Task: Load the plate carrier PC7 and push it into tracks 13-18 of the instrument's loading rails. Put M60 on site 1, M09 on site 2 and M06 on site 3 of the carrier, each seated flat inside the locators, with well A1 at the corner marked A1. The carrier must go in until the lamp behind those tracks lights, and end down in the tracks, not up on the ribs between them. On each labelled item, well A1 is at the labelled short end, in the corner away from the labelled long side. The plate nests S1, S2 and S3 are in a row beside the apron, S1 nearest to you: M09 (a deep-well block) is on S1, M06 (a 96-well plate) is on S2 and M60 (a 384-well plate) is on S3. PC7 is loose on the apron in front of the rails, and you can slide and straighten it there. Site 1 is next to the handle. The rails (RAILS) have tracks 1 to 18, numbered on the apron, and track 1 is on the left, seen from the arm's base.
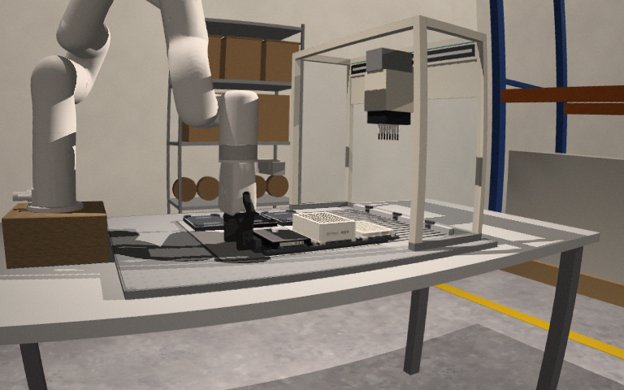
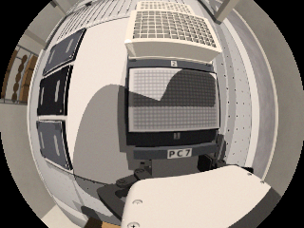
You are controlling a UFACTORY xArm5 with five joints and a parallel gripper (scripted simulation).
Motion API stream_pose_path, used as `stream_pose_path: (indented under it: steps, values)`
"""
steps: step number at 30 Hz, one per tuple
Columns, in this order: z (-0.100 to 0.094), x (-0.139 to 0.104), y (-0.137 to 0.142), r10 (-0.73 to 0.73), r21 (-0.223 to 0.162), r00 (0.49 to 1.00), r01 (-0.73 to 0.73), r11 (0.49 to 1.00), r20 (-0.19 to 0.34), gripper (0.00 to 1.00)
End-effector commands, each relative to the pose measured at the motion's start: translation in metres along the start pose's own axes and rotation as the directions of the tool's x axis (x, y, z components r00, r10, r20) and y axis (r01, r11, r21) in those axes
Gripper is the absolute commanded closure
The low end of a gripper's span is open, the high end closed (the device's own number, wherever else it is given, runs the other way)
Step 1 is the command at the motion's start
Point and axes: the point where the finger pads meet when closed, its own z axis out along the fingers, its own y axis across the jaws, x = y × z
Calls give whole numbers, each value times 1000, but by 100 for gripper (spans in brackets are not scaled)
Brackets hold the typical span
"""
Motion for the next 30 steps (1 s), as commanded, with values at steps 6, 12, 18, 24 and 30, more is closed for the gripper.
stream_pose_path:
  steps: [6, 12, 18, 24, 30]
  values:
    - [-1, 10, 1, 0, 13, 1000, 0, 1000, -9, 19]
    - [-1, 16, 1, 0, 13, 1000, 0, 1000, -9, 19]
    - [-1, 20, 1, 0, 13, 1000, 0, 1000, -9, 19]
    - [-1, 26, 1, 0, 13, 1000, 0, 1000, -9, 19]
    - [-1, 32, 1, 0, 13, 1000, 0, 1000, -9, 19]
